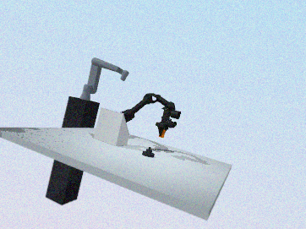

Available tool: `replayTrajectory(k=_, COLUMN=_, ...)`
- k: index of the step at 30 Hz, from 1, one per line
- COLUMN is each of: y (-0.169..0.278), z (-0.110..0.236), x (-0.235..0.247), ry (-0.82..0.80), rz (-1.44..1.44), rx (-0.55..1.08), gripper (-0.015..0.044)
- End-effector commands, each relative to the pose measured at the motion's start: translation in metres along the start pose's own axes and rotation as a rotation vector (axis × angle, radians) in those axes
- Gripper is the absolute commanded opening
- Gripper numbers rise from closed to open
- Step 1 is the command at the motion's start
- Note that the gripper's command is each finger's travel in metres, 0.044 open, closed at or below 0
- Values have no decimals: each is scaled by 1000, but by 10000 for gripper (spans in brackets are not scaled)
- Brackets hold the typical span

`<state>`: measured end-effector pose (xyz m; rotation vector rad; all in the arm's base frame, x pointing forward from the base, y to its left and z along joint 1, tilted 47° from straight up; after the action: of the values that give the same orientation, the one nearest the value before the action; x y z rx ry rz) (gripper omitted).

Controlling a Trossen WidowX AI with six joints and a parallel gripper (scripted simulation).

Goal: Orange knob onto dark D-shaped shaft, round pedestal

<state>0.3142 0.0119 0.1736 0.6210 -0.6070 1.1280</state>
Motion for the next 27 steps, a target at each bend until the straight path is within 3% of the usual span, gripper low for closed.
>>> replayTrajectory(k=1, y=-8, z=-1, x=-12, ry=7, rz=0, rx=-6, gripper=0)
replayTrajectory(k=27, y=-45, z=-18, x=-87, ry=13, rz=1, rx=-7, gripper=0)
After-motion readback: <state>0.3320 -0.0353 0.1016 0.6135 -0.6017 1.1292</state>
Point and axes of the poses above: the point midway between the two fingers, 35 mm back from their tips, its own z axis back along the fingers, its own x axis across the jaws, y = z × x, the point moved 5 cm from there along z, back along the fingers, and after that the axes turned 14 degrees about -z, right-handed, at the moved point
